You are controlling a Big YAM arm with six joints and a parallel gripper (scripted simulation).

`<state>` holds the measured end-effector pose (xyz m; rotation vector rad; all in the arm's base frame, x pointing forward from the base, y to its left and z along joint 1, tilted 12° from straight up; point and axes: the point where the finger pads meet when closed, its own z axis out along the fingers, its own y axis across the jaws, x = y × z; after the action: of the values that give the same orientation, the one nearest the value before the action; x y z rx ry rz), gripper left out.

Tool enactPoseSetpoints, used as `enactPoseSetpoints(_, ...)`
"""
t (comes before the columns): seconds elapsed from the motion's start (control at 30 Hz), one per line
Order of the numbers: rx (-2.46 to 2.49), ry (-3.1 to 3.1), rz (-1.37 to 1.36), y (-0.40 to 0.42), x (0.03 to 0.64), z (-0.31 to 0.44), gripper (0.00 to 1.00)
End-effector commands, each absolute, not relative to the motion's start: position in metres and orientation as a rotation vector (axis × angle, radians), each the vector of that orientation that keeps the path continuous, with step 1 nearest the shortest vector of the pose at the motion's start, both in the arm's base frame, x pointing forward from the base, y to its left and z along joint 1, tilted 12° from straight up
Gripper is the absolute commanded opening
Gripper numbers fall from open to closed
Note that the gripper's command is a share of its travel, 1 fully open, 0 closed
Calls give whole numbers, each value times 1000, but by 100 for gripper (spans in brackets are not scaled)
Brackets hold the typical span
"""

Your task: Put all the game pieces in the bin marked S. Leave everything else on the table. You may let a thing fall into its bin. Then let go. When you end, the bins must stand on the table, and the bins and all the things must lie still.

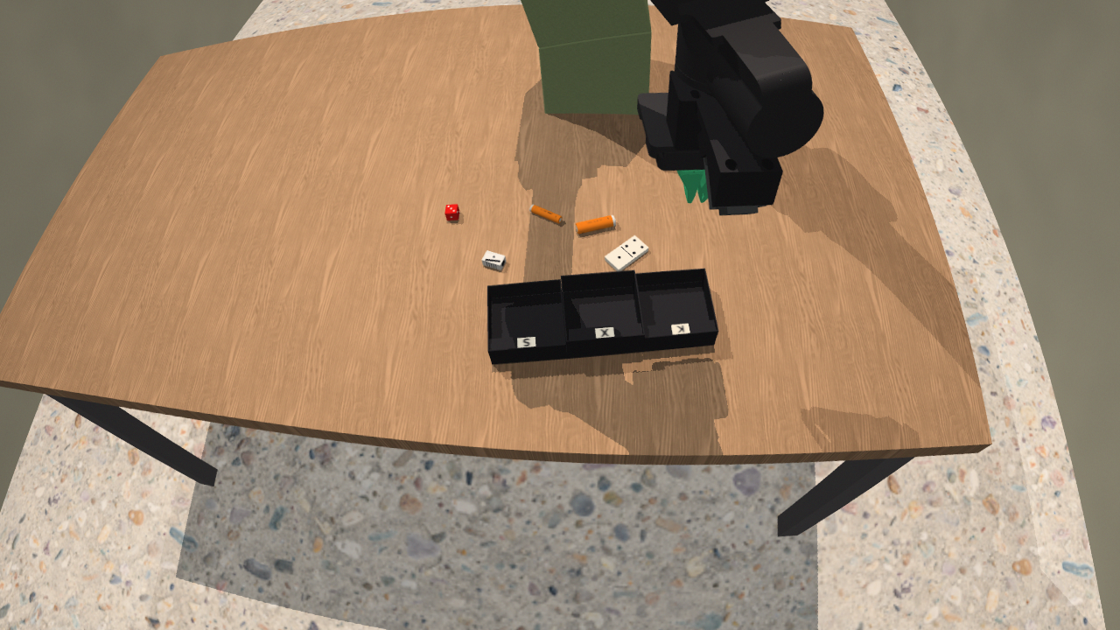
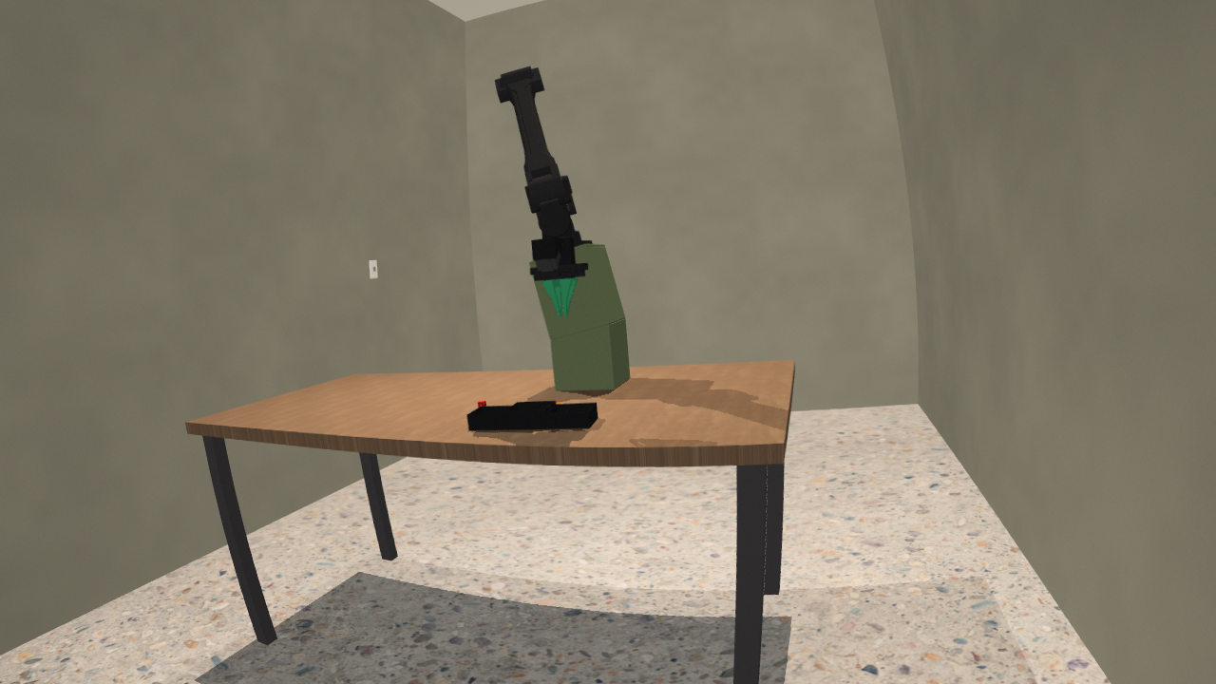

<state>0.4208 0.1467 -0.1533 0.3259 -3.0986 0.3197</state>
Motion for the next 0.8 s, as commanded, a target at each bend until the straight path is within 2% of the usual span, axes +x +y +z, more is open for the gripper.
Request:
enactPoseSetpoints(0.0, 319, -3135, 302, 152, 447, -146, 9)
enactPoseSetpoints(0.23, 321, -3132, 303, 152, 447, -147, 9)
enactPoseSetpoints(0.27, 210, -3154, 302, 139, 434, -147, 30)
enactPoseSetpoints(0.77, 204, -3167, 310, 40, 398, -166, 30)
